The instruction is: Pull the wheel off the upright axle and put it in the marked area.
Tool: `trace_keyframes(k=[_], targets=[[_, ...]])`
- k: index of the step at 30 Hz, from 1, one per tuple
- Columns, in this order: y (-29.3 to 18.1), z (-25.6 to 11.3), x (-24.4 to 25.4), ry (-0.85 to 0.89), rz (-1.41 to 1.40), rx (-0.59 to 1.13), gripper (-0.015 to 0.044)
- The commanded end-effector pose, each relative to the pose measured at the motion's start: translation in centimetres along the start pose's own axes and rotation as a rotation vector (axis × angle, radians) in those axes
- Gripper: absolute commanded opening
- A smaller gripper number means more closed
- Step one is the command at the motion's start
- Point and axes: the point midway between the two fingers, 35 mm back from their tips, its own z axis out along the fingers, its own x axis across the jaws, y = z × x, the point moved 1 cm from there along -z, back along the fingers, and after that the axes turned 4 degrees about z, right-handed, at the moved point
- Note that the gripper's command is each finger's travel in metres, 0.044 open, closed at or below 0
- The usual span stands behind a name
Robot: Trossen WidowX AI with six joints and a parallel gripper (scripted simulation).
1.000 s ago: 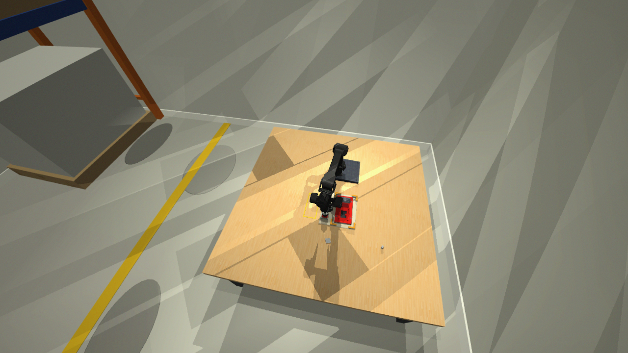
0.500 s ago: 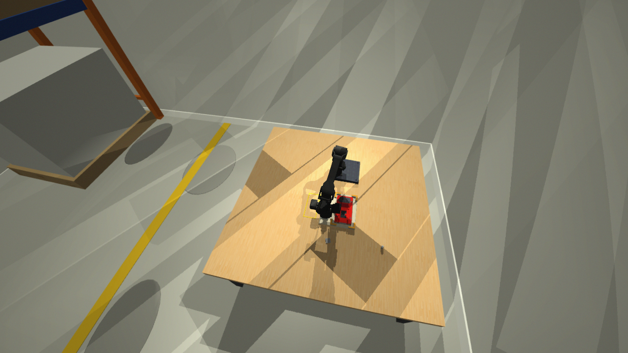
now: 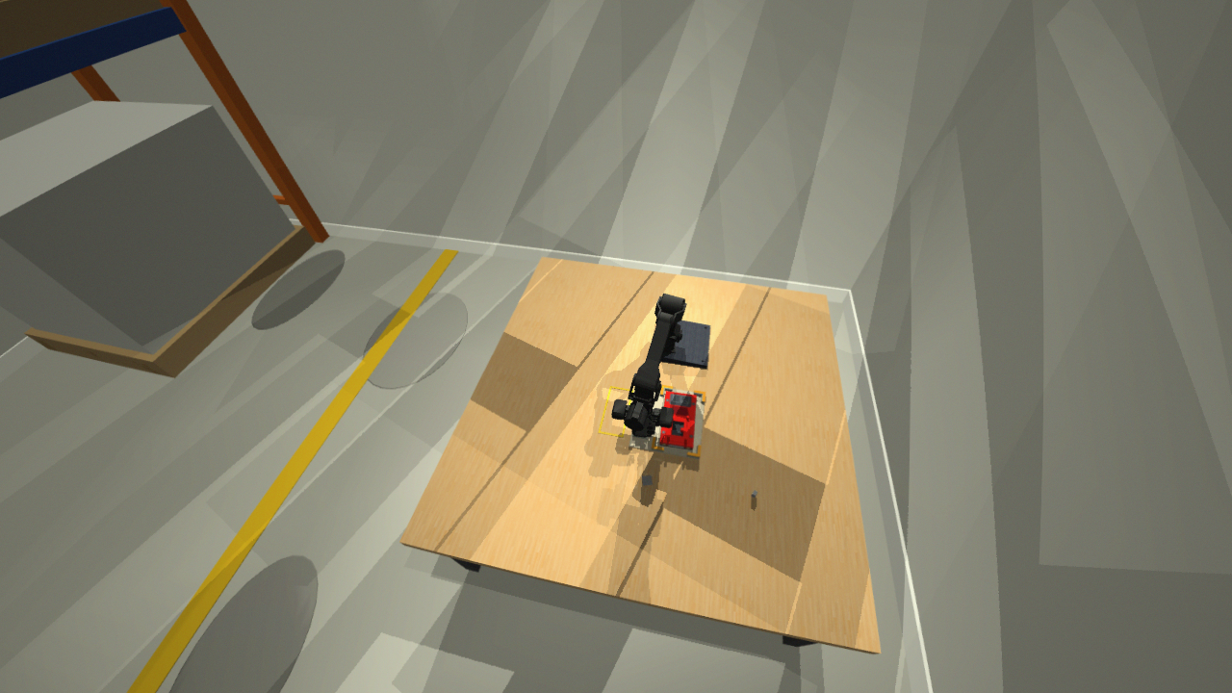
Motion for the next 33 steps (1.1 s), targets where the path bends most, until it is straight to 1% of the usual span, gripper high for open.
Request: trace_keyframes(k=[1, 5, 6, 33], targets=[[0.0, 0.0, 0.0, 0.001, 0.000, 0.002, 0.0109], [0.0, -0.1, 0.0, 0.000, 0.000, 0.001, 0.0004], [0.0, -0.1, 0.0, 0.000, 0.000, 0.001, 0.0000], [0.0, -1.0, 0.0, -0.001, 0.001, -0.001, 0.0000]])
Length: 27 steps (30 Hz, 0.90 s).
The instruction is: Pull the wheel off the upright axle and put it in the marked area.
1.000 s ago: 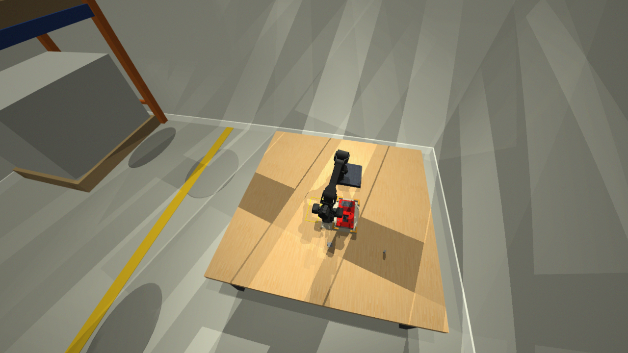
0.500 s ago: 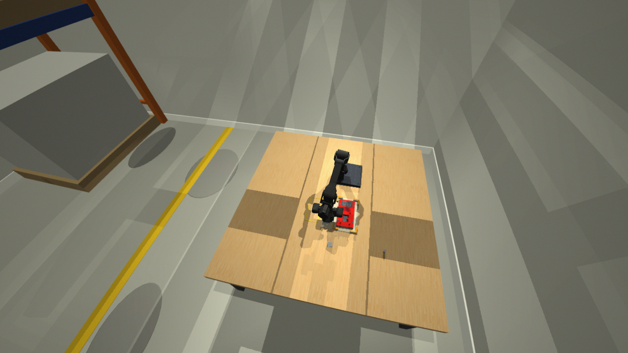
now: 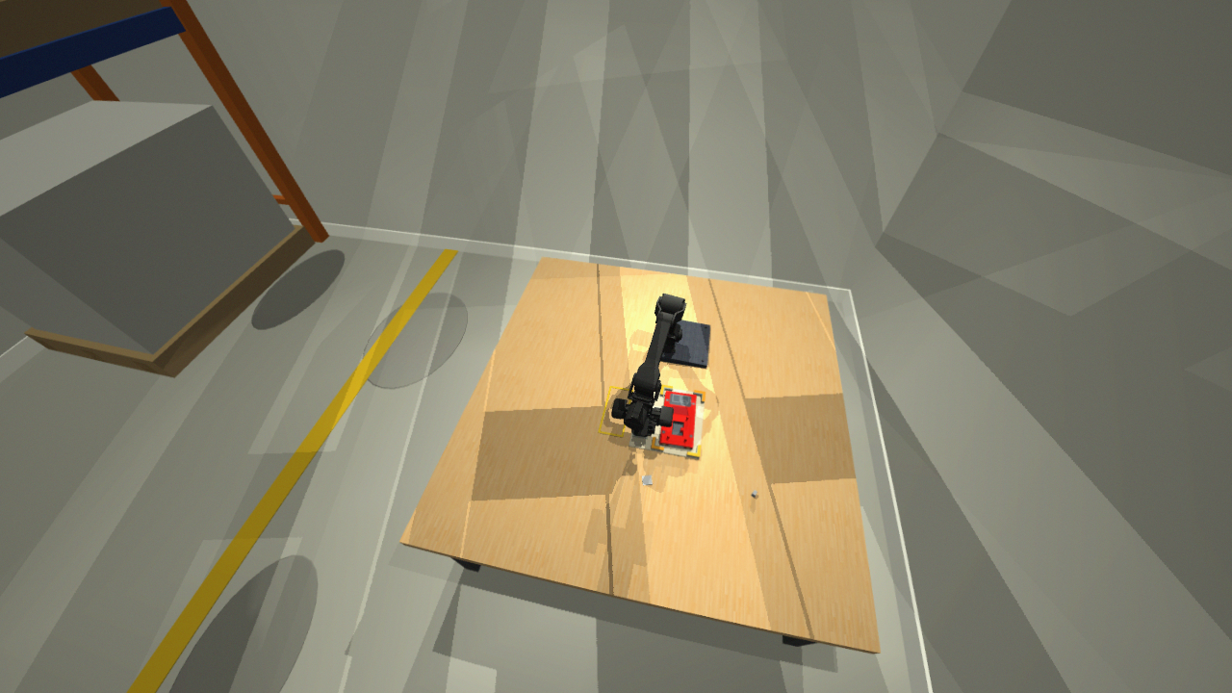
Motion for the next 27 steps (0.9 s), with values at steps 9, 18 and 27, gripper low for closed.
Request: trace_keyframes(k=[9, 18, 27], targets=[[0.02, -0.81, -0.01, -0.002, 0.001, -0.006, 0.0000], [0.02, -1.11, -0.01, -0.002, 0.002, -0.006, 0.0000], [0.02, -1.40, 0.00, -0.003, 0.002, -0.007, 0.0000]])
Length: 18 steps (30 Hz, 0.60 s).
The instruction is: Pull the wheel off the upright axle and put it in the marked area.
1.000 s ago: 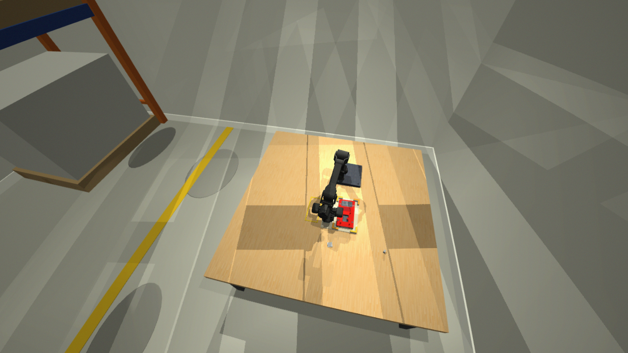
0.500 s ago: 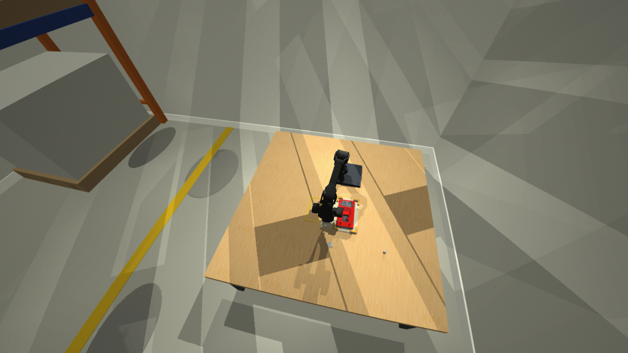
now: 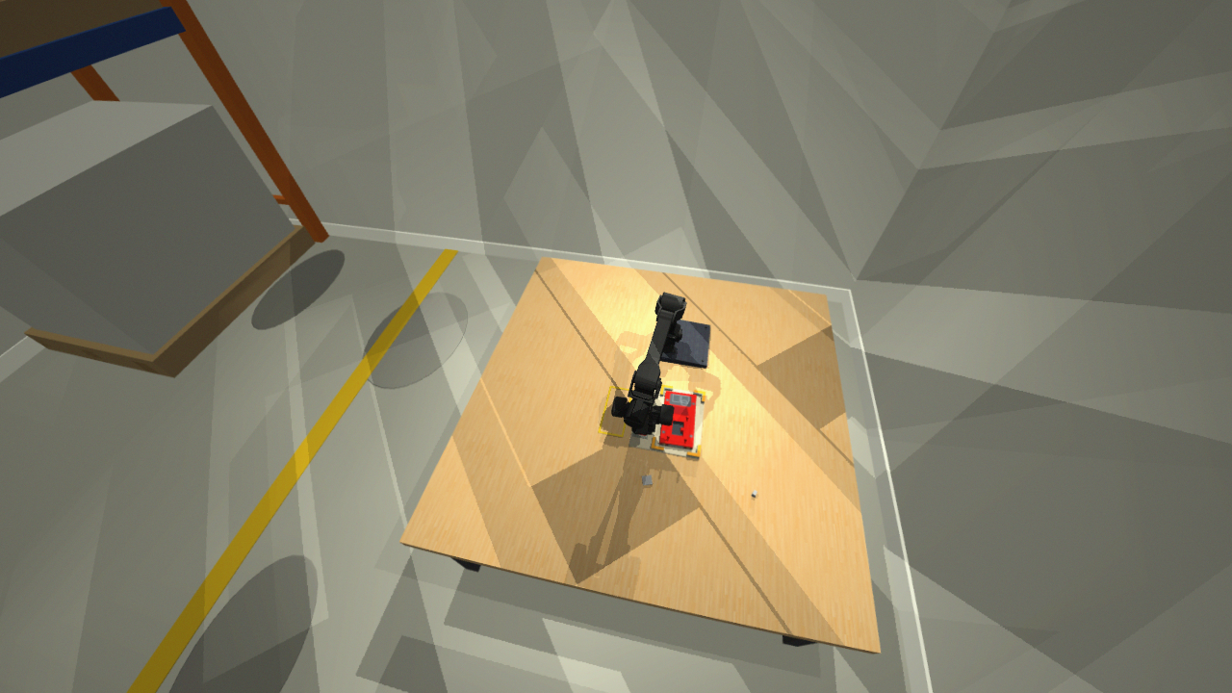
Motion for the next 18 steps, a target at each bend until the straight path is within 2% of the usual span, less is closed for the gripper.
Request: trace_keyframes(k=[1, 18], targets=[[0.08, -0.51, 0.00, -0.002, 0.001, -0.009, 0.0000], [0.07, -1.08, 0.00, -0.003, 0.001, -0.010, 0.0000]])
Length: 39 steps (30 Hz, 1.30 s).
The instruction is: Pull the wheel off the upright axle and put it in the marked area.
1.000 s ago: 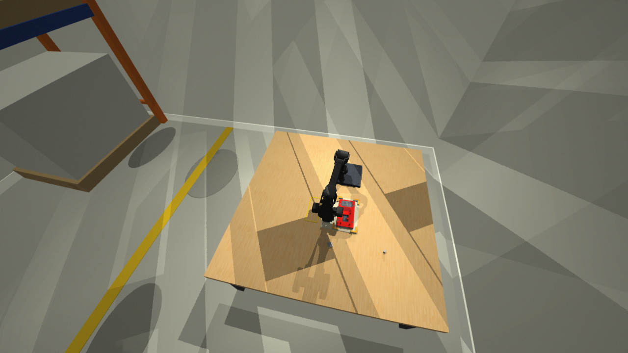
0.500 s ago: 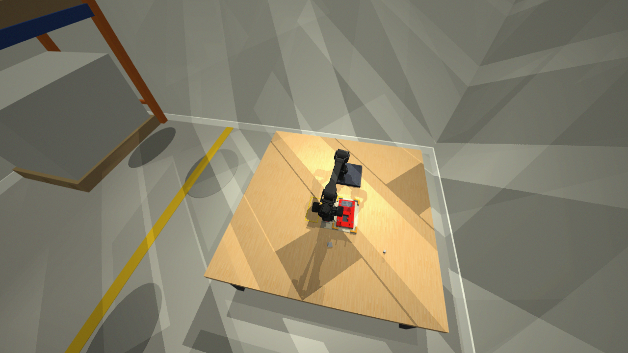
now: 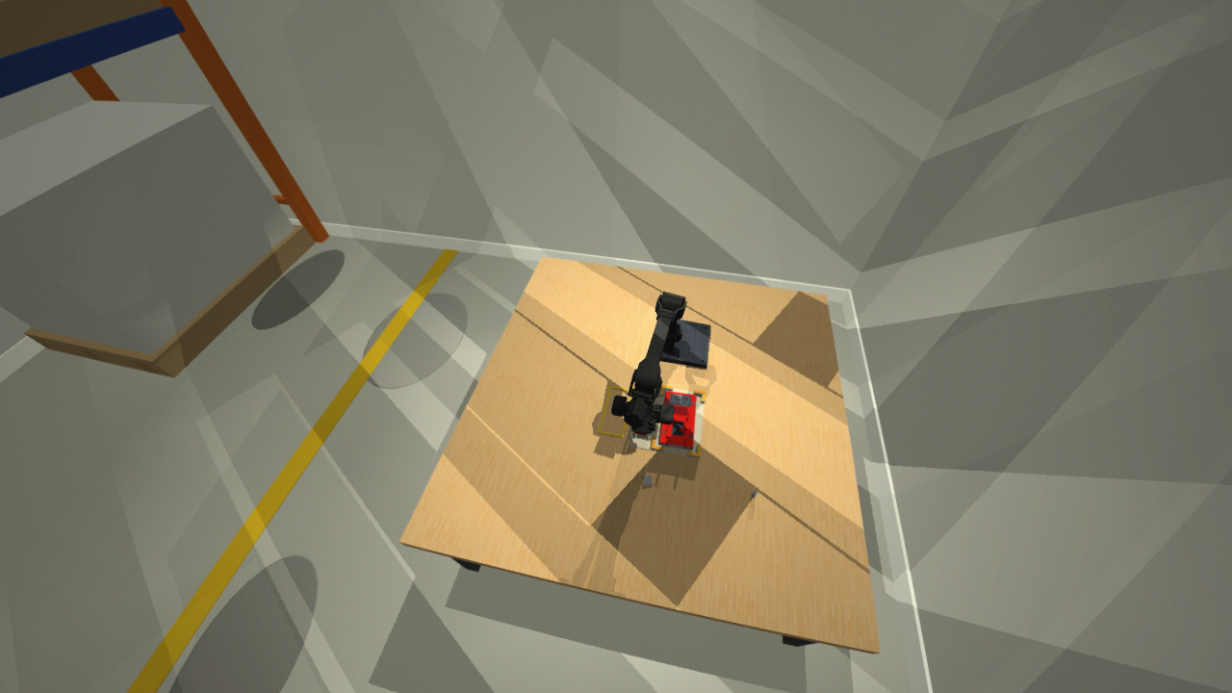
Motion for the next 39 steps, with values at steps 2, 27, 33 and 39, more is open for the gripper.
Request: trace_keyframes(k=[2, 27, 33, 39], targets=[[0.1, -0.5, 0.0, -0.002, 0.001, -0.009, 0.0000], [0.1, -1.3, 0.0, -0.004, 0.002, -0.011, 0.0000], [0.0, -1.6, 0.0, -0.004, 0.002, -0.012, 0.0000], [0.0, -3.5, 0.0, -0.004, 0.003, -0.012, 0.0000]])
